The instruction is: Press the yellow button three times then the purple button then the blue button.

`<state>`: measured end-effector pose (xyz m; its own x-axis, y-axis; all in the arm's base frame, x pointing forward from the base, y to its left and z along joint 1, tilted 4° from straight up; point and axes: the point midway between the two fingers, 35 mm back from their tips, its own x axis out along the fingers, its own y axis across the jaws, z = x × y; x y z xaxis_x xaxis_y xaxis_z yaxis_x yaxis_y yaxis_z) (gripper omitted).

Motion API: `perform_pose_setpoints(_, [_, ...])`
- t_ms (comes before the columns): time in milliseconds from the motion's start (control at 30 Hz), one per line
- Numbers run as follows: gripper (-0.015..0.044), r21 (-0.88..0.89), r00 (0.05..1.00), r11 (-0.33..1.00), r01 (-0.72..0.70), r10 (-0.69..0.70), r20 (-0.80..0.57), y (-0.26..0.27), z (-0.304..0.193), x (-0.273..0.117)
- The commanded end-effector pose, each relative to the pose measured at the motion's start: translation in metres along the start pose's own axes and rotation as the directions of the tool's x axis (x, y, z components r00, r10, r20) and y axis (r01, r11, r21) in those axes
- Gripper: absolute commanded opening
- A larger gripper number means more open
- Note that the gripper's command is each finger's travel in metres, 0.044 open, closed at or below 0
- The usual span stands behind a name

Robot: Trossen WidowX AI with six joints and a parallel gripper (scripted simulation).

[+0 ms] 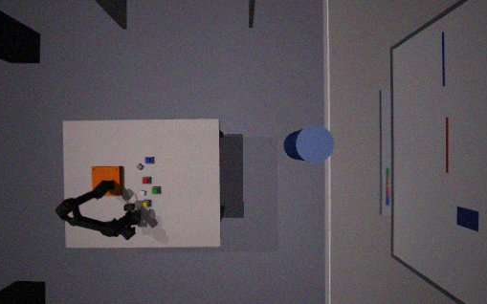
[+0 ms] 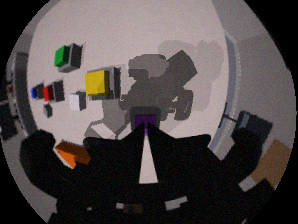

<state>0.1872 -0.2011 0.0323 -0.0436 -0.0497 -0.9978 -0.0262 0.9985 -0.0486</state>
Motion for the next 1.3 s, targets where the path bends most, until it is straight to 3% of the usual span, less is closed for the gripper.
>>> perform_pose_setpoints(0, [0.0020, -0.005, 1.000, 1.000, 0.000, 0.000, -0.005, 0.000, -0.001, 0.001])
perform_pose_setpoints(167, [0.0020, -0.005, 1.000, 1.000, 0.000, 0.000, -0.004, 0.000, 0.000, -0.031])
perform_pose_setpoints(367, [0.0020, -0.005, 1.000, 1.000, 0.000, 0.000, -0.004, 0.000, 0.000, -0.036])
perform_pose_setpoints(533, [0.0020, -0.005, 1.000, 1.000, 0.000, 0.000, -0.004, 0.000, 0.000, -0.093])
perform_pose_setpoints(833, [0.0020, -0.007, 1.000, 1.000, 0.003, -0.003, 0.000, 0.006, 0.008, -0.096])
perform_pose_setpoints(1267, [0.0020, -0.020, 0.999, 1.000, -0.001, 0.002, 0.052, 0.149, 0.108, -0.104])
